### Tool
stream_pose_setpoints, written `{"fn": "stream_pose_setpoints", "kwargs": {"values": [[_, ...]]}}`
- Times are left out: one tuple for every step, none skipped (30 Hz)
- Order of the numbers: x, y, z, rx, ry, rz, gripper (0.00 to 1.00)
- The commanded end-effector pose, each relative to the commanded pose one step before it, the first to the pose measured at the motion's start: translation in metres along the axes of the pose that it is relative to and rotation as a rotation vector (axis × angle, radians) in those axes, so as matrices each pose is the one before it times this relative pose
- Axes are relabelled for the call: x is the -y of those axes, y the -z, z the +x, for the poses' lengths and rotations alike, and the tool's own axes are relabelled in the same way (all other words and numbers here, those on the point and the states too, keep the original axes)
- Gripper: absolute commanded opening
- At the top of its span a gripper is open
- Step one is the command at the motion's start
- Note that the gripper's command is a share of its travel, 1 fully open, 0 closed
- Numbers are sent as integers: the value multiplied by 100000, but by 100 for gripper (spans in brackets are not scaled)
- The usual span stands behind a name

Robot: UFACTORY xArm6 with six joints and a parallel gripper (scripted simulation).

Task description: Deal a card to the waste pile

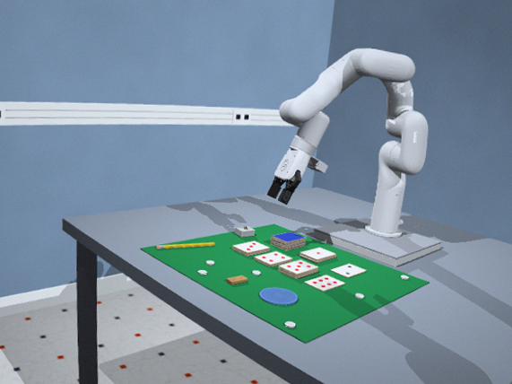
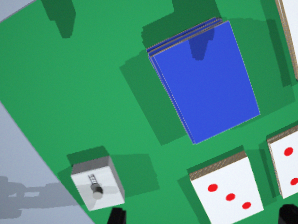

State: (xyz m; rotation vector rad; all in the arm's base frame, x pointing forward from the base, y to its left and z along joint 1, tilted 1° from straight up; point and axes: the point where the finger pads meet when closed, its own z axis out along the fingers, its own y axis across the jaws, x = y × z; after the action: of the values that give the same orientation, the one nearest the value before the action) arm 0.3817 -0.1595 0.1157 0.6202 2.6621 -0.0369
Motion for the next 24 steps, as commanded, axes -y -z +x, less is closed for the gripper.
{"fn": "stream_pose_setpoints", "kwargs": {"values": [[-1412, -1017, 1724, -16959, 17343, -1474, 100], [-575, -480, 853, -4439, 5543, -120, 100], [0, 0, 0, -2004, 2082, -162, 100], [-476, -398, 662, -3269, 4156, -38, 100], [0, 0, 0, -2204, 2288, -174, 100], [-379, -317, 499, -3641, 4374, -85, 100], [0, 0, 0, -834, 858, -65, 100], [-288, -240, 362, -3478, 4039, -103, 100], [-205, -171, 248, -2520, 2910, -69, 100], [-132, -110, 155, -1646, 1893, -43, 100], [-73, -60, 83, -908, 1041, -23, 100], [-28, -24, 32, -357, 409, -9, 100], [-4, -4, 5, -54, 62, -1, 100], [0, 0, 0, 0, 0, 0, 100], [0, 0, 0, 0, 0, 0, 100], [0, 0, 0, 0, 0, 0, 100], [0, 0, 0, 0, 0, 0, 100], [0, 0, 0, 0, 0, 0, 100], [0, 0, 0, 0, 0, 0, 100], [0, 0, 0, 0, -9, 0, 100], [0, 0, 0, 0, -61, 0, 100], [0, 0, 0, 0, -161, 0, 100], [0, 0, 0, 0, -305, 0, 100], [0, 0, 0, 0, -489, 0, 100]]}}
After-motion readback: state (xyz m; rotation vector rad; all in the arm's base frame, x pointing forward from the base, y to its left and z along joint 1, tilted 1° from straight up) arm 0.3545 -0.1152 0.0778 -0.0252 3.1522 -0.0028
